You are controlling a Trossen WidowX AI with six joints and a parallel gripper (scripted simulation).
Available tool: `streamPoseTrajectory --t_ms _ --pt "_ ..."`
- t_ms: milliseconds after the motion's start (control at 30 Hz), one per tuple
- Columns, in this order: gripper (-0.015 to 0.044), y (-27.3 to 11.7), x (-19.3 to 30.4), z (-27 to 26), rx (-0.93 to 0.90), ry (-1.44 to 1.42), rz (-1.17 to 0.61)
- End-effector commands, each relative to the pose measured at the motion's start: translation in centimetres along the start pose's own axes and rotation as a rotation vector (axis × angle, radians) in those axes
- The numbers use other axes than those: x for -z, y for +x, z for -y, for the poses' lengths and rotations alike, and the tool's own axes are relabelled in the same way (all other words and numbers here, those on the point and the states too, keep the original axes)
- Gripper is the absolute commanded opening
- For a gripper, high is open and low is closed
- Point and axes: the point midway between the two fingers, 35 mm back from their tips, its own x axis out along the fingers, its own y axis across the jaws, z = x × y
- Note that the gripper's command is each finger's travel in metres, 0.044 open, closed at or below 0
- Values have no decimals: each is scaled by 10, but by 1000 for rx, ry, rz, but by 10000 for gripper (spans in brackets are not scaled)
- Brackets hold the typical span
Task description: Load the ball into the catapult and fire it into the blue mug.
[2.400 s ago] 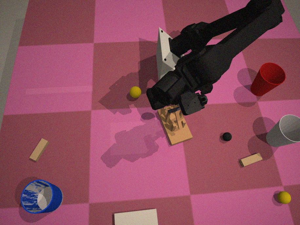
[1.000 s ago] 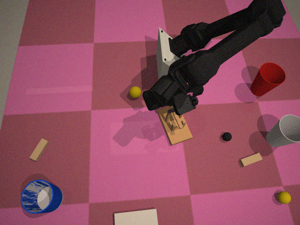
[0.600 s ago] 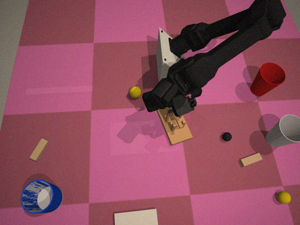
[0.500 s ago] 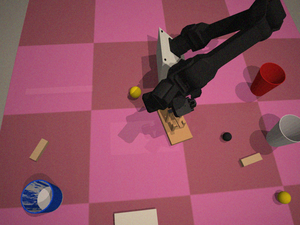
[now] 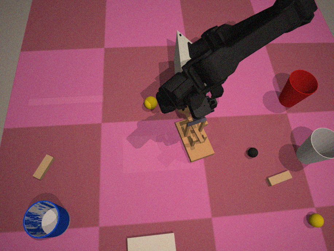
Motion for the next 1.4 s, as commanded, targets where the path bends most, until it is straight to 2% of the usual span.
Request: streamPoseTrajectory --t_ms 0,167,300,400,467,500,767,933,1067,1367 --pt "210 0 0 0 0 0 0" --pt "341 -8 -1 2 2 0 0" --pt "440 -60 -3 6 9 2 0" --pt "440 -99 1 3 8 3 0" --pt "440 -108 2 2 7 3 0" --pt "440 -85 -4 6 14 6 7" --pt "440 -53 -105 -4 -3 -6 -2" --pt "440 -50 -108 -5 -5 -4 -1" --pt "440 -8 -108 -5 -6 -5 0" --pt "440 0 -108 -5 -6 -5 0"
